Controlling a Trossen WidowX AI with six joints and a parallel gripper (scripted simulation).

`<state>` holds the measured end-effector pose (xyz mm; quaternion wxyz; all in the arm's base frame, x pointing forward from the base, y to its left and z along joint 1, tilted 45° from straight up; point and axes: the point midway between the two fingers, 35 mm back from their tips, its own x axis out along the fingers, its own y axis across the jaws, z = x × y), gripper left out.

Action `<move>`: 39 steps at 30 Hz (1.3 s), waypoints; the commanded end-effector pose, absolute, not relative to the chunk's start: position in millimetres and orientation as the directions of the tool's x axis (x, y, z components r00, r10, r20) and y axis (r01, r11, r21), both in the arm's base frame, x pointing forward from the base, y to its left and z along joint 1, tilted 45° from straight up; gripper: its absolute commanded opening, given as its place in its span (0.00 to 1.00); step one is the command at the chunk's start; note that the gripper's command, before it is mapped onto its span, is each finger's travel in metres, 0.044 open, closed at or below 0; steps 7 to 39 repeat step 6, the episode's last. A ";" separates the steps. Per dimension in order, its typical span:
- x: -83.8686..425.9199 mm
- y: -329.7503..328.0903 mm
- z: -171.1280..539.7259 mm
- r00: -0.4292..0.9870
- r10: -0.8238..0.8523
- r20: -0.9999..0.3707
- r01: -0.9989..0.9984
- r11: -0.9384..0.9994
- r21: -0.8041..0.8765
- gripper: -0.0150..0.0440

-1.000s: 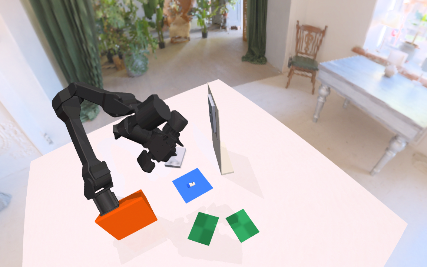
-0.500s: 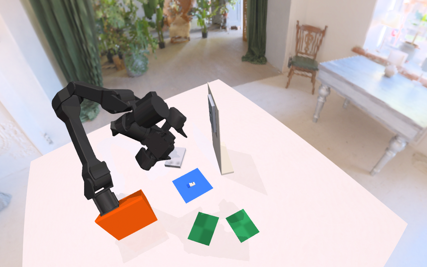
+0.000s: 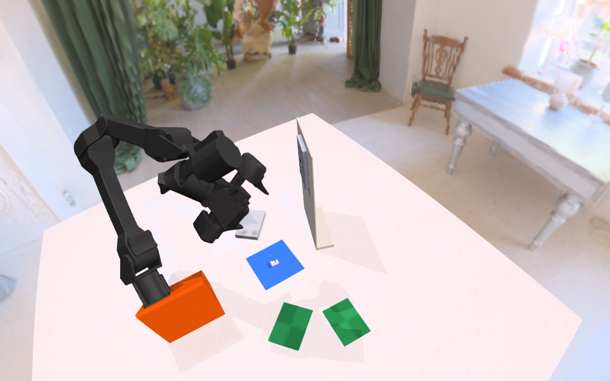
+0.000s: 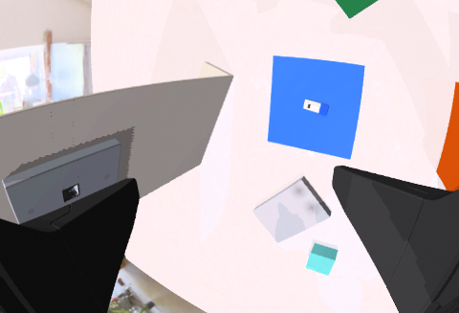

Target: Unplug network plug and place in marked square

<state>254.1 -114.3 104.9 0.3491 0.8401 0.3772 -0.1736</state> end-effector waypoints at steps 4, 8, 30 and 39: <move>254.2 -114.2 105.6 0.656 0.514 -0.552 0.754 -0.469 0.460 1.00; 254.2 -114.2 105.6 0.656 0.514 -0.552 0.754 -0.469 0.460 1.00; 254.2 -114.2 105.6 0.656 0.514 -0.552 0.754 -0.469 0.460 1.00; 254.2 -114.2 105.6 0.656 0.514 -0.552 0.754 -0.469 0.460 1.00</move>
